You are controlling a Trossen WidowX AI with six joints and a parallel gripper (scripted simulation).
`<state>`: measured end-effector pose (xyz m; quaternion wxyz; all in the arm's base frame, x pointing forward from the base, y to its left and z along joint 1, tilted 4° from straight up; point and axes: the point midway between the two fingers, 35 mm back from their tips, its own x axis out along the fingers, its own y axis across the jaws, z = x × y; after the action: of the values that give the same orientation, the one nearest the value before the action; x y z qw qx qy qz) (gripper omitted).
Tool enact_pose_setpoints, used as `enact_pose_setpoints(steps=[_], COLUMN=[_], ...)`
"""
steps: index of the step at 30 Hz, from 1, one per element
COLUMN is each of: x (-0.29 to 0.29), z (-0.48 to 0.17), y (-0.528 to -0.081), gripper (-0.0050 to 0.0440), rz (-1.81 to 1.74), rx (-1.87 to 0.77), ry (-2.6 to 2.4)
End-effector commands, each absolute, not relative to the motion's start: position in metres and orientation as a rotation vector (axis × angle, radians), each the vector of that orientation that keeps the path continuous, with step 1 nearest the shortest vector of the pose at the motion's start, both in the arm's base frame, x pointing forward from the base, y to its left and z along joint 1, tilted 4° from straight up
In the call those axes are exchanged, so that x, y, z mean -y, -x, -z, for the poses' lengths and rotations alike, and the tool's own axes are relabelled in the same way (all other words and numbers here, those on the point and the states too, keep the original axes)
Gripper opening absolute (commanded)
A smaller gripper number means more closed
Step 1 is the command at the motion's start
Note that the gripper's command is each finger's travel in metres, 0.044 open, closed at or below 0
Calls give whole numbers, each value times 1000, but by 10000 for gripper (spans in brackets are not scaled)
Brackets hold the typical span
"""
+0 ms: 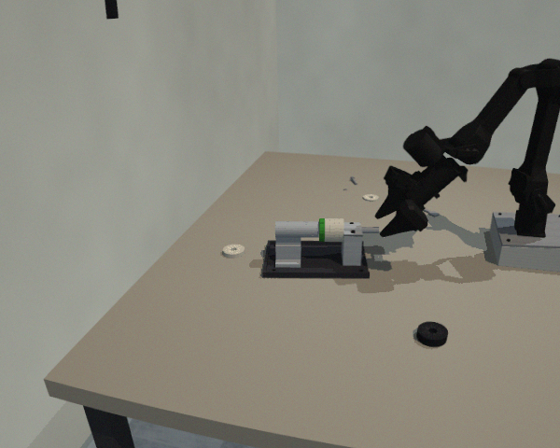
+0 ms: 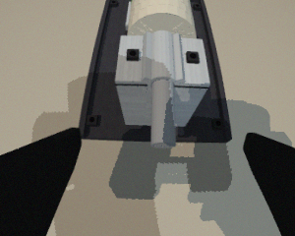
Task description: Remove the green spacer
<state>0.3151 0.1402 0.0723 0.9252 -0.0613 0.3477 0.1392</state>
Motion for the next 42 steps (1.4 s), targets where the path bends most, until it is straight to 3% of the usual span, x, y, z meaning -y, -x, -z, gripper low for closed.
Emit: enact_pose_setpoints(steps=[1,42], x=[-142,-145], z=[-67,-53], y=[-321,-335], gripper=[440,440], rz=[-287,-287], rx=[-716,-716], ry=[129,129])
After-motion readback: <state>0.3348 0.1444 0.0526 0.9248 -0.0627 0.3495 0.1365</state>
